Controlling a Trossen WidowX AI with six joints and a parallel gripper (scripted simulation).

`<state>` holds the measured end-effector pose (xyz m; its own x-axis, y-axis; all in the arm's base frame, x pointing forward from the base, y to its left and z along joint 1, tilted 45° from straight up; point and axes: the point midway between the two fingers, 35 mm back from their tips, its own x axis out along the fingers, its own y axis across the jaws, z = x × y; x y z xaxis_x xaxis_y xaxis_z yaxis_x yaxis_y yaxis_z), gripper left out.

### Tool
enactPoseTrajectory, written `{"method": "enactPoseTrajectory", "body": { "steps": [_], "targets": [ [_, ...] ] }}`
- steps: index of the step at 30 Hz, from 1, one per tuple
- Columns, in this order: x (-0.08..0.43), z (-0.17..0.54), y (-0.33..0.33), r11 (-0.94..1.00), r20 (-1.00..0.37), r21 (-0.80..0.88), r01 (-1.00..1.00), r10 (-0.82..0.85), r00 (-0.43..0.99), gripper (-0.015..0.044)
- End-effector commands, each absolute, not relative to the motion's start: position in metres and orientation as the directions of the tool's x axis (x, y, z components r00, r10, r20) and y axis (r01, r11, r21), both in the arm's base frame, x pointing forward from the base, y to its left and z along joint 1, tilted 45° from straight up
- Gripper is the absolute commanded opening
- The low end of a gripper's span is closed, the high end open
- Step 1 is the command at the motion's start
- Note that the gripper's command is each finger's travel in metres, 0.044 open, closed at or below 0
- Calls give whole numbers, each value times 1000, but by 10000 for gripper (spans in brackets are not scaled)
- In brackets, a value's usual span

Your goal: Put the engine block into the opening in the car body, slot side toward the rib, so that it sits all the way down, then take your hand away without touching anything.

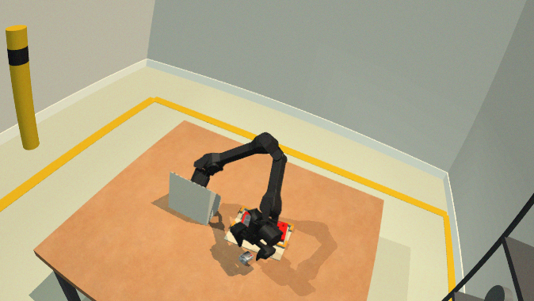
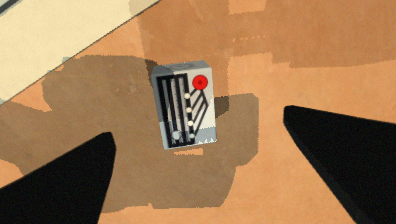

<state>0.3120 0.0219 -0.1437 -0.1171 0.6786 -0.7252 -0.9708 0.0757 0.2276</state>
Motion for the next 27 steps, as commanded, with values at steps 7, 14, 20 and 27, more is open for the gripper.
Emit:
{"method": "enactPoseTrajectory", "body": {
  "steps": [7,14,20,27],
  "targets": [
    [306,-154,32,75,-719,245,-967,683,-129,440],
    [304,-162,40,75,-719,245,-967,683,-129,440],
    [303,-167,45,75,-718,245,-967,684,-129,440],
    [303,-167,45,75,-718,245,-967,684,-129,309]
  ]
}}
